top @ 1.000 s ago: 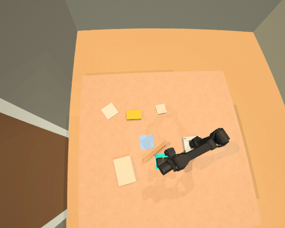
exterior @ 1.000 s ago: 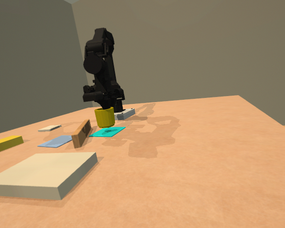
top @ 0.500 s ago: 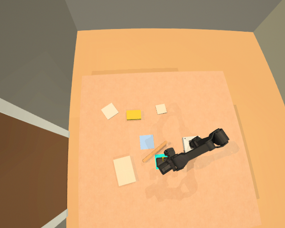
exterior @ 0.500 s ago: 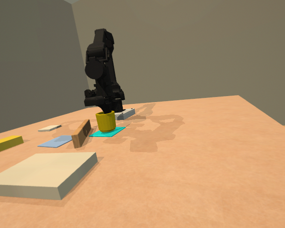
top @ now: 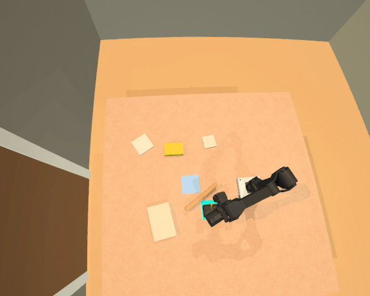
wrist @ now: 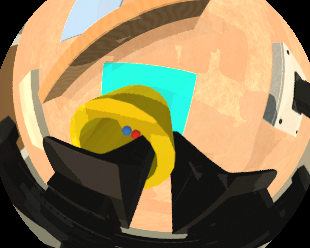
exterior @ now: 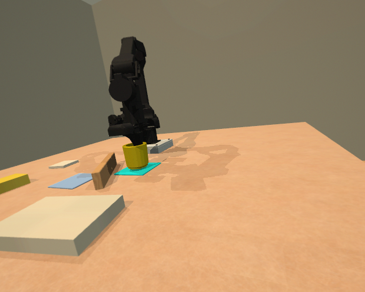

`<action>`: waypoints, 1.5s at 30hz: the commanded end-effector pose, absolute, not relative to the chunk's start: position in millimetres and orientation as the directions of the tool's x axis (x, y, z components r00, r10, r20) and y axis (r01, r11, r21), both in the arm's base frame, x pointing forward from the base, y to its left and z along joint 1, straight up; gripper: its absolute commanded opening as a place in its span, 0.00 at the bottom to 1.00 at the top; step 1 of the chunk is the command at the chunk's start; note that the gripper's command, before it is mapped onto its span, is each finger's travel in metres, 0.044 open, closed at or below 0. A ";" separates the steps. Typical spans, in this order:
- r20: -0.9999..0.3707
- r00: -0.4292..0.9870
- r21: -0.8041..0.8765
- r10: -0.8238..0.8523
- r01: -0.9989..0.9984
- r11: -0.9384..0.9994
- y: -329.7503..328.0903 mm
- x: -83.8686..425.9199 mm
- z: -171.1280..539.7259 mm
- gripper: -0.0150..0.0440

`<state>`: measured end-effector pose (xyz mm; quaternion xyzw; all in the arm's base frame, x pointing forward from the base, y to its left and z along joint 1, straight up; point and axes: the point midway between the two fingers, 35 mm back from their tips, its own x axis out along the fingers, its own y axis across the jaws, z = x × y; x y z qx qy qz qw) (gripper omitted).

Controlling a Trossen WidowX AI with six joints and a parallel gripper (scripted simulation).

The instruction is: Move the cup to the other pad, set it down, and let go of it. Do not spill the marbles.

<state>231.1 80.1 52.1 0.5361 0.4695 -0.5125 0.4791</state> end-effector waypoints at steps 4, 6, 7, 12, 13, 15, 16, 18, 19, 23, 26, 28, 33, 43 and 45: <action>-0.999 0.035 0.033 0.013 0.994 -0.100 80.2 231.3 52.4 0.50; -0.999 0.035 0.033 0.013 0.994 -0.100 80.2 231.3 52.4 0.50; -0.999 0.035 0.033 0.013 0.994 -0.100 80.2 231.3 52.4 0.50; -0.999 0.034 0.033 0.012 0.994 -0.100 80.2 231.5 54.4 0.50; -0.999 0.034 0.033 0.012 0.994 -0.100 80.3 231.5 55.4 0.50; -0.999 0.034 0.033 0.012 0.994 -0.101 80.3 231.7 57.8 0.50; -0.999 0.034 0.032 0.012 0.994 -0.101 80.4 231.7 59.0 0.50; -0.999 0.033 0.032 0.011 0.994 -0.101 80.4 231.8 61.5 0.50; -0.999 0.033 0.032 0.011 0.994 -0.101 80.4 231.8 62.7 0.50; -0.999 0.032 0.031 0.011 0.994 -0.101 80.5 231.9 67.7 0.50; -0.999 0.032 0.030 0.010 0.994 -0.101 80.5 231.9 71.4 0.50; -0.999 0.031 0.030 0.010 0.994 -0.102 80.6 231.9 73.9 0.50; -1.000 0.030 0.029 0.009 0.994 -0.102 80.6 231.8 80.1 0.50; -1.000 0.028 0.027 0.007 0.994 -0.103 80.7 231.0 92.7 0.50; -1.000 0.027 0.026 0.007 0.994 -0.103 80.7 230.7 95.3 0.50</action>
